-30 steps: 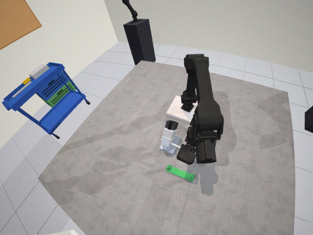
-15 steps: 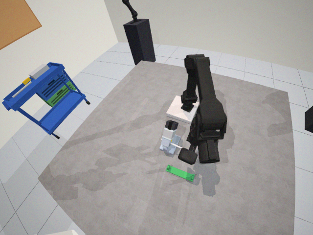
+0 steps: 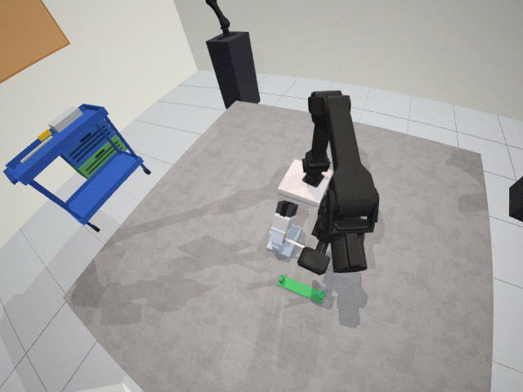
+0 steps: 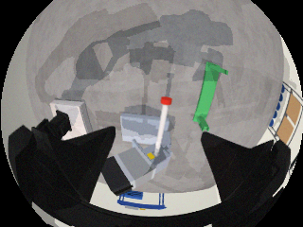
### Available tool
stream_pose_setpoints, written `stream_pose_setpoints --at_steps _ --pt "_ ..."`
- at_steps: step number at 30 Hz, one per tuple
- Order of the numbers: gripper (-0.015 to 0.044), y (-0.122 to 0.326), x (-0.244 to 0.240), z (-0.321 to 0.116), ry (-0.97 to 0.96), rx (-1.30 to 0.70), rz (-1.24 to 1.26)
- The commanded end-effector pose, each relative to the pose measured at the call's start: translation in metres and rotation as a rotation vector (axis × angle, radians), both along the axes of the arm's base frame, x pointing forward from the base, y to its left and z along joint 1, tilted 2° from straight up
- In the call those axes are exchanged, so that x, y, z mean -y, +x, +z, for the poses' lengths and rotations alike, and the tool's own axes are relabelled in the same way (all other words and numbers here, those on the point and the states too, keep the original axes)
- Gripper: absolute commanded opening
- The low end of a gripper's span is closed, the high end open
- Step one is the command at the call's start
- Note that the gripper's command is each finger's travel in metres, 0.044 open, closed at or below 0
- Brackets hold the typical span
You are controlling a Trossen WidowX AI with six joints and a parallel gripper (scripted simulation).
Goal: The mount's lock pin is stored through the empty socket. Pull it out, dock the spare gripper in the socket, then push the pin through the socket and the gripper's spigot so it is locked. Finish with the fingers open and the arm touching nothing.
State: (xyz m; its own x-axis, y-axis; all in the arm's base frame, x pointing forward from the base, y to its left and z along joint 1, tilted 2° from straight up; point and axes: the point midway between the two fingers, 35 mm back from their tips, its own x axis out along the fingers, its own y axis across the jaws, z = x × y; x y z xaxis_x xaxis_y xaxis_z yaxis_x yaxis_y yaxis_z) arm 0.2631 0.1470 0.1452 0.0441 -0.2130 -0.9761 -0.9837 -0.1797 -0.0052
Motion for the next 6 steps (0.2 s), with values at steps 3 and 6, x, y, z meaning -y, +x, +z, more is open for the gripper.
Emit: stream_pose_setpoints --at_steps 3,6 --pt "0.044 0.0001 -0.0002 -0.0001 0.001 0.0 0.003" --pt "0.044 0.0001 -0.0002 -0.0001 0.001 0.0 0.003"
